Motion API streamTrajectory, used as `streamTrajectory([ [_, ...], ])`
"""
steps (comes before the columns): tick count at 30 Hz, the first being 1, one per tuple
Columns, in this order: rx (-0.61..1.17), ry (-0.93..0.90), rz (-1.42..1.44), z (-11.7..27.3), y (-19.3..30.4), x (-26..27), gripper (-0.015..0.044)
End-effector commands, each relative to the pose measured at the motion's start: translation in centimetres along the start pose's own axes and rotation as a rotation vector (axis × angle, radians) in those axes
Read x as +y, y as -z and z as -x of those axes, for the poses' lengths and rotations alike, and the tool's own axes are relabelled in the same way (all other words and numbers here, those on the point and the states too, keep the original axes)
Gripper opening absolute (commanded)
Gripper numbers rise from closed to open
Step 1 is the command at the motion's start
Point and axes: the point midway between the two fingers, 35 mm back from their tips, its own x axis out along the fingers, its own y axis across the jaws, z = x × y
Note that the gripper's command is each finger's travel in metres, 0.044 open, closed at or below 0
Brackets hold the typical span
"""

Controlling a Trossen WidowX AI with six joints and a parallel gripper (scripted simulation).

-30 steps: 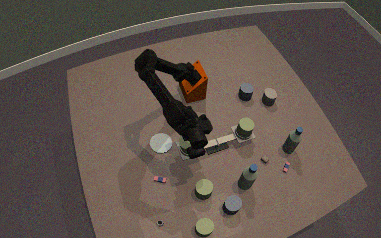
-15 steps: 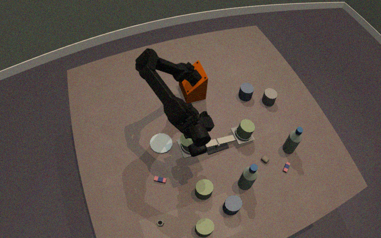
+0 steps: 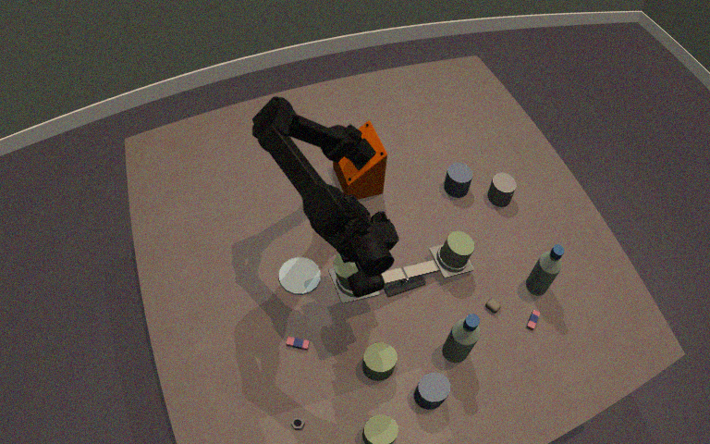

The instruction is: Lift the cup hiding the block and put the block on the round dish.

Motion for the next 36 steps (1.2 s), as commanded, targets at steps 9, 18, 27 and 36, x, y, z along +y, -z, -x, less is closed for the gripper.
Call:
streamTrajectory([
  [9, 0.003, 0.012, -0.007, 2.0, 0.1, 0.0, 0.0],
  [18, 0.004, 0.011, -0.007, 3.2, 0.1, 0.1, 0.0],
  [27, 0.006, 0.011, -0.006, 4.3, 0.1, 0.4, 0.0],
  [36, 0.009, 0.0, 0.0, 4.5, 0.2, 0.6, 0.0],
])
